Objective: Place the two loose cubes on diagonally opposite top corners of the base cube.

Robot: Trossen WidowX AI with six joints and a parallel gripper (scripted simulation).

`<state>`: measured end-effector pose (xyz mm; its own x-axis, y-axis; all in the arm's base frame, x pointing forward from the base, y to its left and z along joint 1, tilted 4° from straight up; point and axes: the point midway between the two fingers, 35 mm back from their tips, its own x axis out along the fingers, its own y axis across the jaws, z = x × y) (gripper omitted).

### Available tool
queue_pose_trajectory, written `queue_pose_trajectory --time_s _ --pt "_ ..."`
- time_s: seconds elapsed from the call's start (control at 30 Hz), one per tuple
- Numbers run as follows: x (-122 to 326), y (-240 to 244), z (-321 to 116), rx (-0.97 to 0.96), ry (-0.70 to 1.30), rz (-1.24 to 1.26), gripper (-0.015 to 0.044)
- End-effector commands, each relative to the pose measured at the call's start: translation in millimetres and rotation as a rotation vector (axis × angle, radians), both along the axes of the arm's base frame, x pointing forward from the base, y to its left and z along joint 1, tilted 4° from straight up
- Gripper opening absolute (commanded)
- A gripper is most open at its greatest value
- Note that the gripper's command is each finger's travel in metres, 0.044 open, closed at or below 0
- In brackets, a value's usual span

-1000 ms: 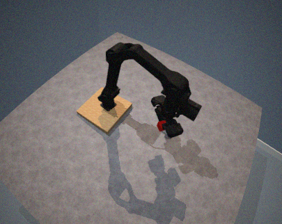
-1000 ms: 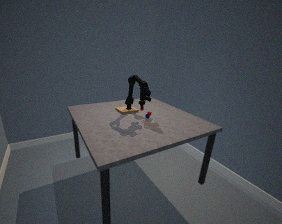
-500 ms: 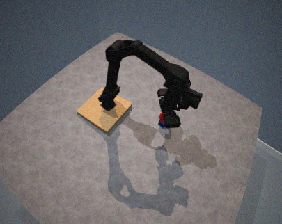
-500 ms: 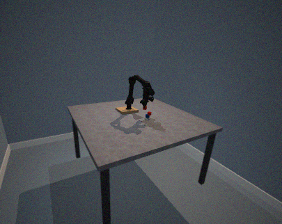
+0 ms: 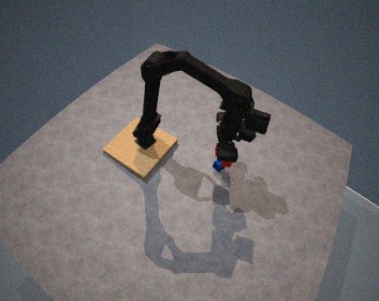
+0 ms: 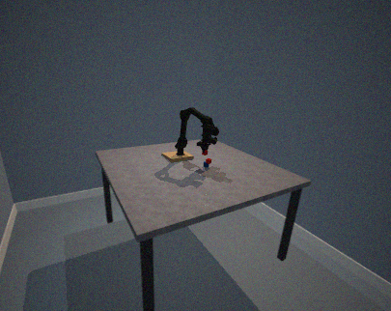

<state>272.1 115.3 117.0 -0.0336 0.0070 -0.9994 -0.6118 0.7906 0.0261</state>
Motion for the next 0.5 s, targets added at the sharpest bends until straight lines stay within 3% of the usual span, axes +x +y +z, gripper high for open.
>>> queue_pose_trajectory --time_s 0.0,0.47 --pt "-1.8 1.3 -5.2 0.003 0.005 -0.017 0.0105" --pt "-4.1 0.5 -31.5 0.004 0.012 -0.04 0.0105"
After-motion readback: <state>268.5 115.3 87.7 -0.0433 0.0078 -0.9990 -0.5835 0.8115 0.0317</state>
